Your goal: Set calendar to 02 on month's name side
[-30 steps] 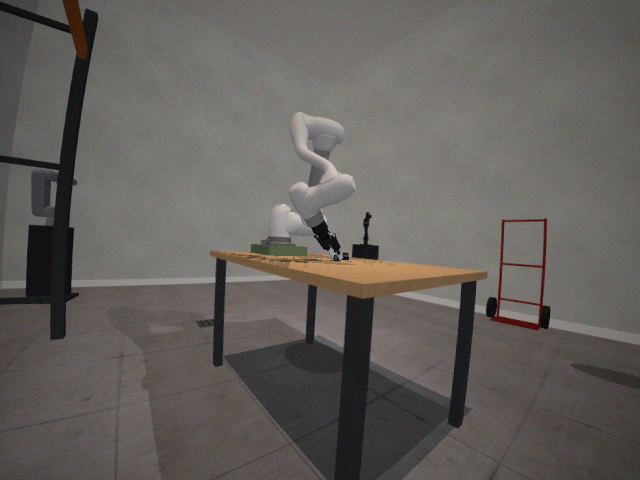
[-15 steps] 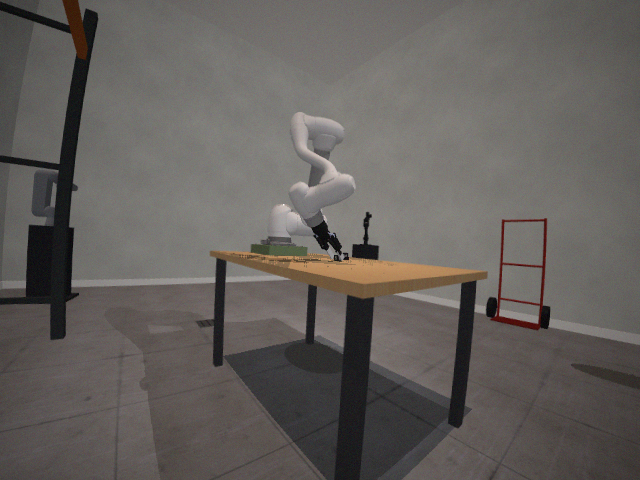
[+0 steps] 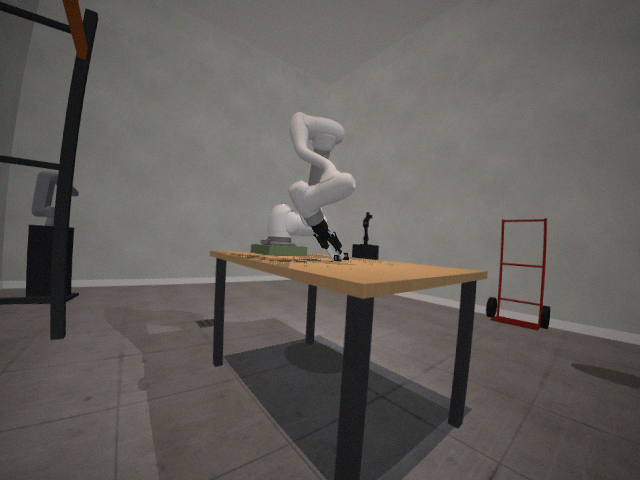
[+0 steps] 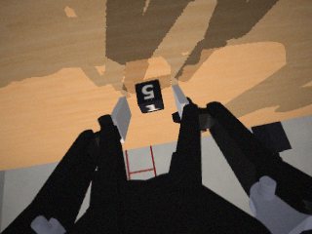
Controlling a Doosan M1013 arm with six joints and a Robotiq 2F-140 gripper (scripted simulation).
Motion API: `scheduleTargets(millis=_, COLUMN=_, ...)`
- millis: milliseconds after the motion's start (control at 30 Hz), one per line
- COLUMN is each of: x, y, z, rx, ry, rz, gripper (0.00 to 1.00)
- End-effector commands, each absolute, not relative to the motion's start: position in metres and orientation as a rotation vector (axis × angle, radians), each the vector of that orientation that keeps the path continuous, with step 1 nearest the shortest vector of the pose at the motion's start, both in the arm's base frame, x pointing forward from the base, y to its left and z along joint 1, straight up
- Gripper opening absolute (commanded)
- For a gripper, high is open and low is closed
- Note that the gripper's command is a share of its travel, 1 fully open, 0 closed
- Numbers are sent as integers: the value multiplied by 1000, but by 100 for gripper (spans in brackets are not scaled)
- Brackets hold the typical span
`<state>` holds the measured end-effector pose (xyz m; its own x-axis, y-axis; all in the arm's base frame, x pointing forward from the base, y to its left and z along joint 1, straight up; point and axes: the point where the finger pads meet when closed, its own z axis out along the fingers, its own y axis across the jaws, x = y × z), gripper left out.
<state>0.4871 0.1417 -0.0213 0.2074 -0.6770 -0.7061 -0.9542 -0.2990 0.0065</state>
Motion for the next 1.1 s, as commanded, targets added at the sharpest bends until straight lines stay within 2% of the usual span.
scheduleTargets(millis=0, x=487, y=142, z=-17, rx=-2054, ry=1513, rz=855, gripper=46)
scheduleTargets(millis=433, x=487, y=142, z=25, rx=-2054, ry=1513, rz=855, gripper=46)
scheduleTargets(millis=1067, x=487, y=142, z=43, rx=-2058, ry=1516, rz=851, gripper=46)
